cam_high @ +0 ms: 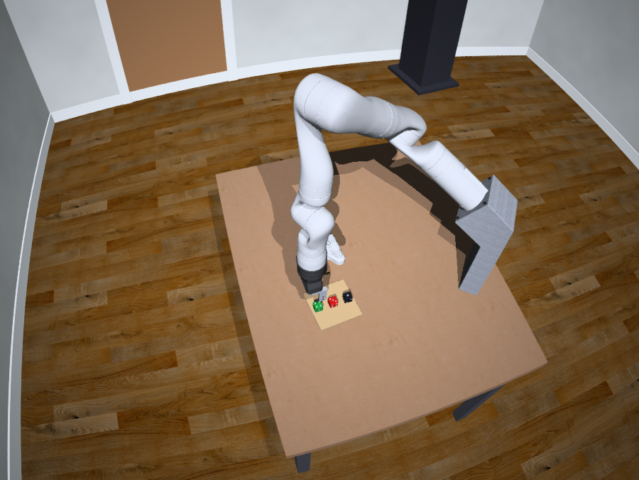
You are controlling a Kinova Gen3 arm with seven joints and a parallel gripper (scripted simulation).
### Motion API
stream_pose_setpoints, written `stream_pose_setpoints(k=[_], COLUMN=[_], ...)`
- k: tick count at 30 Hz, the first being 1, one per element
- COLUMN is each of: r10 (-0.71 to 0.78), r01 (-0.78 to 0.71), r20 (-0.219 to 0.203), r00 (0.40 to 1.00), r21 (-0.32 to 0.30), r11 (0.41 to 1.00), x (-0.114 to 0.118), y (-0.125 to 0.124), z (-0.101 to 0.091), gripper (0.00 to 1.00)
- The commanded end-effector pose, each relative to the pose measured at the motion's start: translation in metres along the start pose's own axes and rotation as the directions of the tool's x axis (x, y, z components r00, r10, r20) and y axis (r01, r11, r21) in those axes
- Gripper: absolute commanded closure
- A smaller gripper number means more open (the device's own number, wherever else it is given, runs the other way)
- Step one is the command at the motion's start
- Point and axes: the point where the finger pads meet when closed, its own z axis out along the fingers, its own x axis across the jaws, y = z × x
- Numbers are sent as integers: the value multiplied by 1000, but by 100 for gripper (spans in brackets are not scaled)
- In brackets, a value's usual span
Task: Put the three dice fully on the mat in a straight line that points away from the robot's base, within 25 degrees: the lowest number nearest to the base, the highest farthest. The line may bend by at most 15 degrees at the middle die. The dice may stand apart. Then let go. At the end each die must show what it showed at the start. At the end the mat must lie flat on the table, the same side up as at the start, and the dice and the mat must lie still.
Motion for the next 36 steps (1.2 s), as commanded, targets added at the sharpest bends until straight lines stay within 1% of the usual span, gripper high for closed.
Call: stream_pose_setpoints(k=[1, 2, 4, 13, 17, 19, 24, 36], r10=[-3, -3, -3, -3, -3, -3, -3, -3], r01=[3, 3, 3, 3, 3, 3, 3, 3], r20=[-7, -7, -7, -7, -7, -7, -7, -7], r00=[1000, 1000, 1000, 1000, 1000, 1000, 1000, 1000], r21=[-7, -7, -7, -7, -7, -7, -7, -7], r11=[1000, 1000, 1000, 1000, 1000, 1000, 1000, 1000], x=[4, 4, 3, 3, 3, 3, 3, 3], y=[2, 2, 2, 1, 1, 1, 1, 1], z=[-6, -6, -14, -59, -74, -74, -81, -82], gripper=[0, 0, 0, 0, 0, 0, 0, 0])
